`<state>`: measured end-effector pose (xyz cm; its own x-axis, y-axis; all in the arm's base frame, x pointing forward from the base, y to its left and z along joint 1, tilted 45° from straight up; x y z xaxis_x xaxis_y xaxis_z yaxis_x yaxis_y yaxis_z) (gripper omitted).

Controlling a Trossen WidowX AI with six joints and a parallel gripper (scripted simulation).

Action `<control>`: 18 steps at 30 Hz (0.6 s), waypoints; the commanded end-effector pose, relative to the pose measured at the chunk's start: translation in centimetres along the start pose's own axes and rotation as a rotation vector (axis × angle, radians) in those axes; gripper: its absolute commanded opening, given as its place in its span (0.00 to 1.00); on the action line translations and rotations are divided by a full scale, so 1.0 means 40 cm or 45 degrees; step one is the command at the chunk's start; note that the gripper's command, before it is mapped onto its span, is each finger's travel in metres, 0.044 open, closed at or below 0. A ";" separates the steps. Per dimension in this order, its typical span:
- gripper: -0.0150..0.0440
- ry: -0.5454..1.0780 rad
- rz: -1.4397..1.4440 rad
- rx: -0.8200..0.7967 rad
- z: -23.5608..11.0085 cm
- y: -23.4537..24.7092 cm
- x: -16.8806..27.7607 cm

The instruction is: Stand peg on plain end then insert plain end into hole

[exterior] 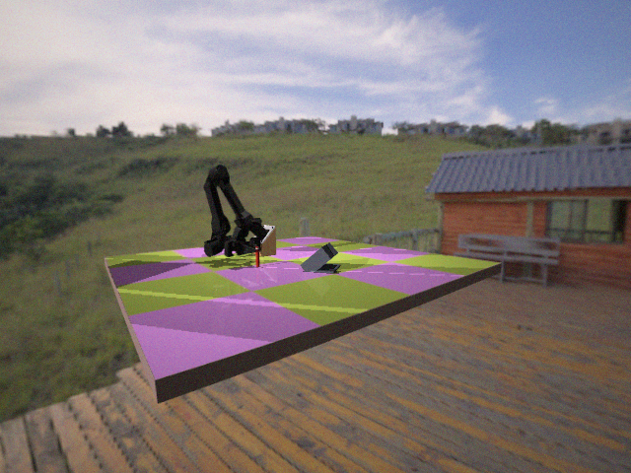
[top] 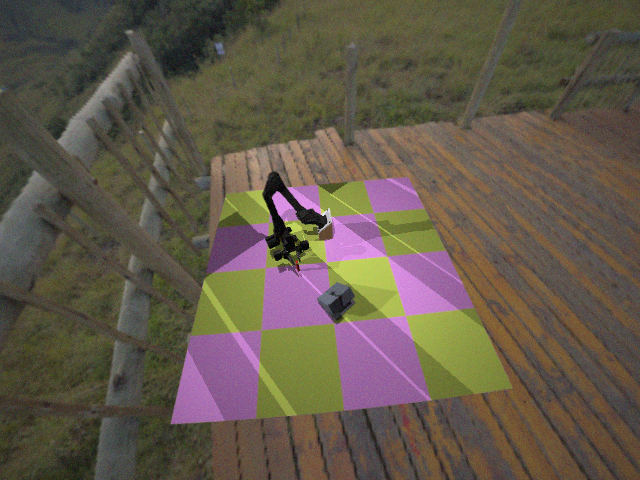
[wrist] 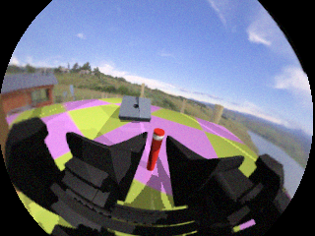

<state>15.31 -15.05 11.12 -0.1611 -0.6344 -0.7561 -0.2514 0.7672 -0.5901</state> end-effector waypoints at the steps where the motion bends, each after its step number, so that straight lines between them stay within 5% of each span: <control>1: 0.47 0.001 -0.001 0.000 0.000 0.000 0.000; 14: 1.00 0.001 -0.001 0.000 0.000 0.000 0.000; 18: 1.00 0.001 -0.001 0.000 0.000 0.000 0.000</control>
Point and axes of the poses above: the point midway between the two fingers, 35 mm back from their tips, its own z axis out along the fingers, its own y axis across the jaws, x = y × z, the point moved 4 cm from there along -z, back along the fingers, and after that the axes turned 8 degrees about z, right-handed, at the moved point
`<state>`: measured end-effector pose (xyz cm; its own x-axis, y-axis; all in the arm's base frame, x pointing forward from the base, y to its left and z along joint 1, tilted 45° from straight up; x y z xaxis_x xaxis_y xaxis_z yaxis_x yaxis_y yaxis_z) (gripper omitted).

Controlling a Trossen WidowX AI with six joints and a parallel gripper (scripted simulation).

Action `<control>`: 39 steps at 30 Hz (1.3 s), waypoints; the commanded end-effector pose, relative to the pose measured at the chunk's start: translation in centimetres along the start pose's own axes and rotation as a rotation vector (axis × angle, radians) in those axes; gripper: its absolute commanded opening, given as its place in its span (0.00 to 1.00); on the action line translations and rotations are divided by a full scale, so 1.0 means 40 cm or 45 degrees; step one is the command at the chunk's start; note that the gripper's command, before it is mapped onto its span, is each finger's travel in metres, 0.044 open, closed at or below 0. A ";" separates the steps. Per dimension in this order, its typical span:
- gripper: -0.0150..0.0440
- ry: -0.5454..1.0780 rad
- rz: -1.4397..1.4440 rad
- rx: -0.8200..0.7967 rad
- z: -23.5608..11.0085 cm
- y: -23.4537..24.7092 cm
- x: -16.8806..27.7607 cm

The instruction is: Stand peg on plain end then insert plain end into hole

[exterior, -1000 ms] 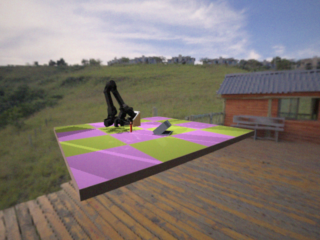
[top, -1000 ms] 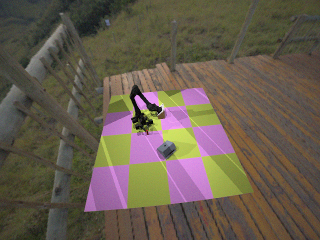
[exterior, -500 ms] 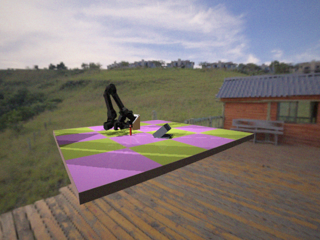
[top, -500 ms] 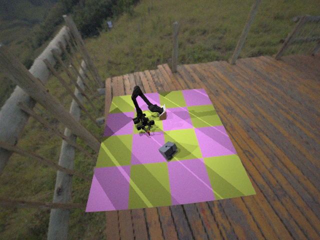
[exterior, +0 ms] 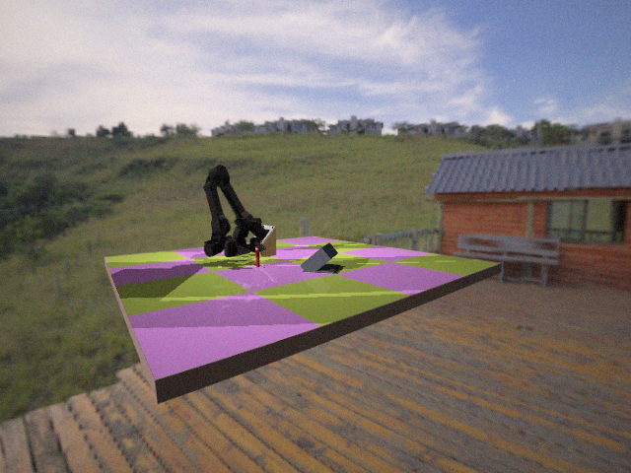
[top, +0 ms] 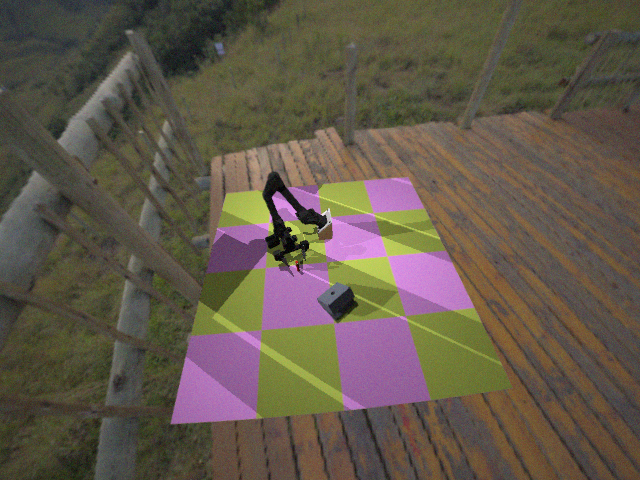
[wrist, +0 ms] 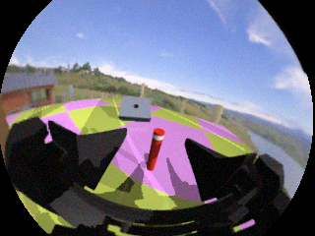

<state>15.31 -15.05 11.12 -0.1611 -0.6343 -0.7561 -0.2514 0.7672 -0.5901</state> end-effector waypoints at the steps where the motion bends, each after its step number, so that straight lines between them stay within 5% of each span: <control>1: 1.00 0.001 -0.001 0.000 0.000 0.000 0.000; 7: 1.00 0.014 -0.006 -0.024 0.008 -0.007 -0.030; 23: 1.00 0.003 -0.002 -0.005 -0.030 0.041 -0.386; 30: 1.00 0.012 0.025 -0.003 -0.035 0.046 -0.396; 39: 1.00 0.276 0.287 -0.084 -0.002 0.038 -0.363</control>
Point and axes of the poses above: the point midway between the two fingers, 35 mm back from their tips, its own z axis out along the fingers, its own y axis across the jaws, x = y × z, the point moved 4 cm from there along -z, back along the fingers, and after that the axes turned 8 degrees about z, right-handed, at the moved point
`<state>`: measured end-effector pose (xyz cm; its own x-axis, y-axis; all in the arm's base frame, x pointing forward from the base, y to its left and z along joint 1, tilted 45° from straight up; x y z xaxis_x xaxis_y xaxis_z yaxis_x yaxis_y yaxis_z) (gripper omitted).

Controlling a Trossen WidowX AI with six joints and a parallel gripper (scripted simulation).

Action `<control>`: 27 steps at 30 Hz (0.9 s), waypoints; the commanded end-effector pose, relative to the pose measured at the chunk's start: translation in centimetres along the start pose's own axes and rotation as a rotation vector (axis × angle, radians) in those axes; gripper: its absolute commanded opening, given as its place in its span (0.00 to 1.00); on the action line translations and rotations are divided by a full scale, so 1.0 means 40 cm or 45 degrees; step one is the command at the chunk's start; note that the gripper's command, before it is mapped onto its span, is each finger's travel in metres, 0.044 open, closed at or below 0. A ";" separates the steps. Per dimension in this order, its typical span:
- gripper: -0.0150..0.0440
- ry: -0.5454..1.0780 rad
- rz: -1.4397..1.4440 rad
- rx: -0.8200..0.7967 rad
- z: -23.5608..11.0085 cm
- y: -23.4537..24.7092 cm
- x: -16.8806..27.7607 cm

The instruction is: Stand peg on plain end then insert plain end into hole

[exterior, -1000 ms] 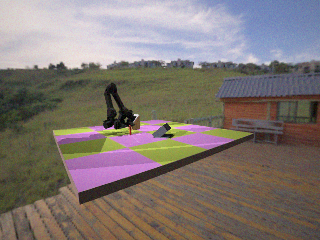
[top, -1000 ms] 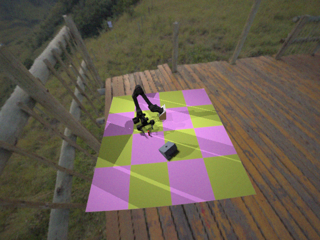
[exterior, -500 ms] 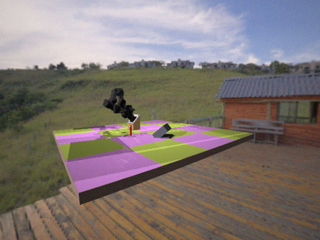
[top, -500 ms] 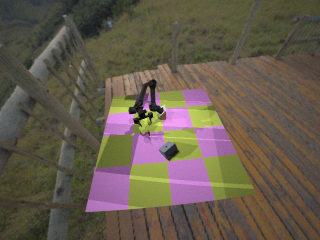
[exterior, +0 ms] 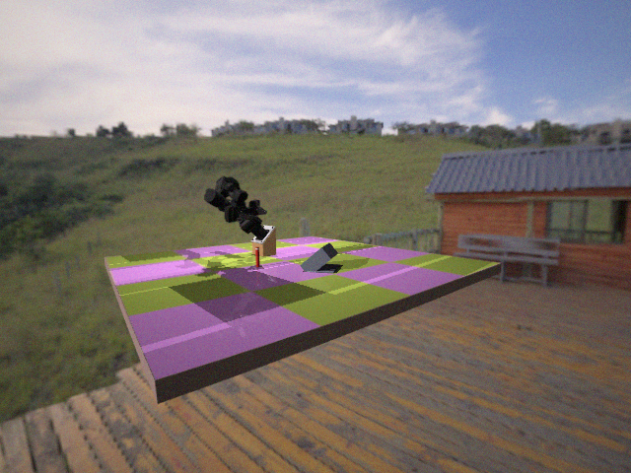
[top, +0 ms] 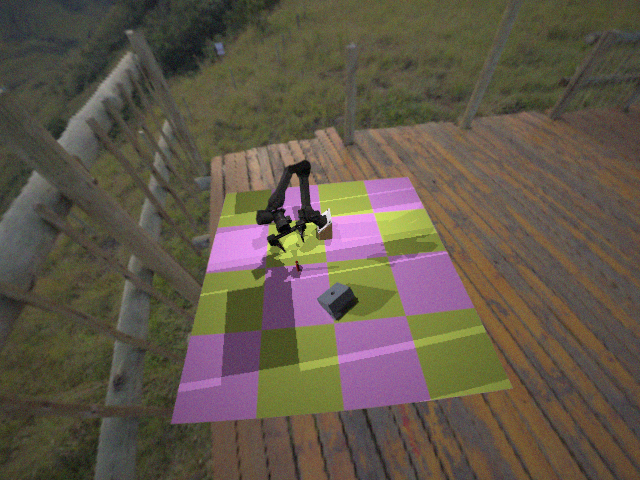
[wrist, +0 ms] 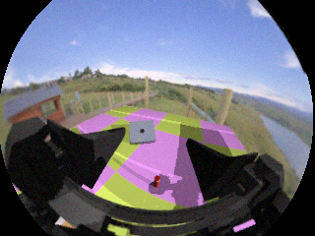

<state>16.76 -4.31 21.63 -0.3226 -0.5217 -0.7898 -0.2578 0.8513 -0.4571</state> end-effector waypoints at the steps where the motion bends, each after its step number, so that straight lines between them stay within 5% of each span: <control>1: 1.00 0.143 0.122 -0.031 0.018 -0.008 0.013; 27: 1.00 1.154 0.382 0.007 0.105 -0.009 0.084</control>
Point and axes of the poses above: the point midway between the two fingers, 35 mm back from their tips, its own z axis out along the fingers, its own y axis across the jaws, x = y × z, the point moved 4 cm from there along -z, back along the fingers, and after that the axes turned 8 degrees about z, right-handed, at the moved point
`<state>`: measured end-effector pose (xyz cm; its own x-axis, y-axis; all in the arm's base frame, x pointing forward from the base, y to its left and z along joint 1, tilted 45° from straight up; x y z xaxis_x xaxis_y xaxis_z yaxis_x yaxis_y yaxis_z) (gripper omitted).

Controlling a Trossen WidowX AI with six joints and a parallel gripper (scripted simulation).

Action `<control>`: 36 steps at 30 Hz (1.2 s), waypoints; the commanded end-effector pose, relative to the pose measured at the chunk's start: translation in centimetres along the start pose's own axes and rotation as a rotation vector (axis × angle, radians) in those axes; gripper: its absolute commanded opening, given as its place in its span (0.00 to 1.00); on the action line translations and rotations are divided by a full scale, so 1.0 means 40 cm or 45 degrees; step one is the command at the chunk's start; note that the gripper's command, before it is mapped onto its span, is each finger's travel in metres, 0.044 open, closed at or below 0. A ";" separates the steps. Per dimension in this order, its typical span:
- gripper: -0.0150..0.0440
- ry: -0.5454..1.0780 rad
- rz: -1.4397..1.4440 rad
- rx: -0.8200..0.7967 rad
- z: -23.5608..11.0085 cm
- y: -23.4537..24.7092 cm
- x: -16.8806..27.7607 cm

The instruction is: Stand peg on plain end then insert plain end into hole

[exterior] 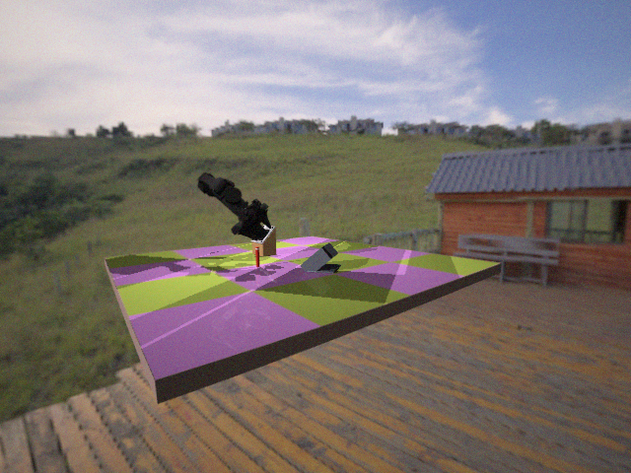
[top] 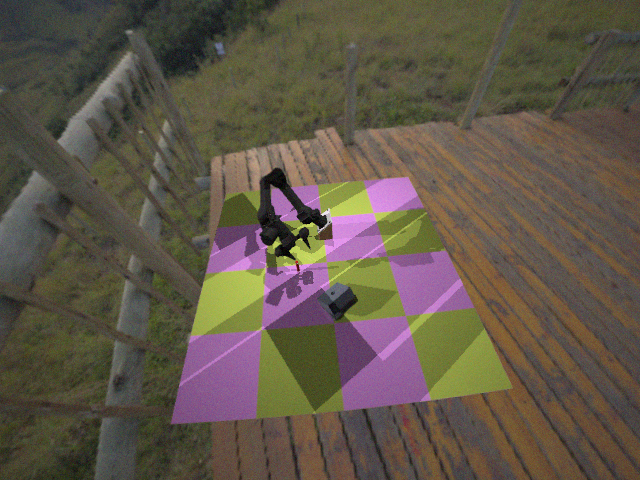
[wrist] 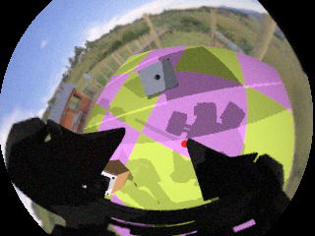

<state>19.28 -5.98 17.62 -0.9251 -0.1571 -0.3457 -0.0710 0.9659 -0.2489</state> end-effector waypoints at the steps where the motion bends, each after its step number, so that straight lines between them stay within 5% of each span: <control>1: 1.00 0.160 0.012 0.082 0.010 -0.003 -0.006; 21: 1.00 0.590 -0.192 0.649 0.020 0.003 -0.084; 36: 1.00 0.603 -0.240 0.645 0.042 -0.011 -0.075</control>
<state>22.82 -5.68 17.87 -0.9897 -0.0793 0.1196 -0.1404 0.7064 -0.6937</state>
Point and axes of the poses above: the point midway between the two fingers, 35 mm back from their tips, its own z axis out along the fingers, its own y axis across the jaws, x = y × z, the point moved 4 cm from there along -z, back along the fingers, and after that the axes turned 8 degrees about z, right-handed, at the moved point
